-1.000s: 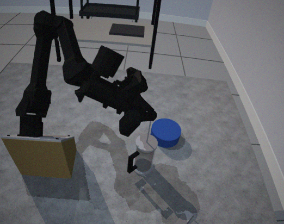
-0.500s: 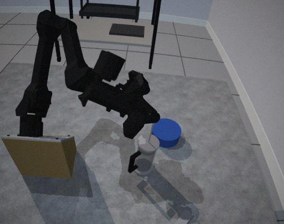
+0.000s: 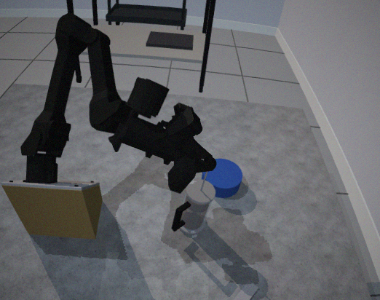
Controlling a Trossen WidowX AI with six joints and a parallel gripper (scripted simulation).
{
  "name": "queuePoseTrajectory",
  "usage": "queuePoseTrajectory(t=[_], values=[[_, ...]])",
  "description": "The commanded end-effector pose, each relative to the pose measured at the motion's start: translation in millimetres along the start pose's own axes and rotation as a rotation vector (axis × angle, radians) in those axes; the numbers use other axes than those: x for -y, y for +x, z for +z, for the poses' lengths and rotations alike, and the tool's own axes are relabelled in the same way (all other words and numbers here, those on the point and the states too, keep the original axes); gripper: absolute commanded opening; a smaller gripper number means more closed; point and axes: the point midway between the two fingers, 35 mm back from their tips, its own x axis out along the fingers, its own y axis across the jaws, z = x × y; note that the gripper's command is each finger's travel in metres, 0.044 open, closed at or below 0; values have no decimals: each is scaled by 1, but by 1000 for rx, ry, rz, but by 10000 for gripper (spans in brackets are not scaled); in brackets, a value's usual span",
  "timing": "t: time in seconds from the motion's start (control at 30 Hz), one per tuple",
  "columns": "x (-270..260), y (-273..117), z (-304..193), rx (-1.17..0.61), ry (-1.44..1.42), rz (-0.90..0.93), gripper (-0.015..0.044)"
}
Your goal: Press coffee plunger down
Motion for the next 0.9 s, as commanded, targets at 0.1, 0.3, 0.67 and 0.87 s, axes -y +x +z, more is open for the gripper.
queuePoseTrajectory(t=[0.1, 0.3, 0.67, 0.87], values=[[1, 10, -30, -56, 32, 1, 120], [0, 16, -38, -55, 33, 2, 120], [-1, 27, -51, -52, 35, 5, 120], [-1, 35, -55, -50, 36, 7, 120]])
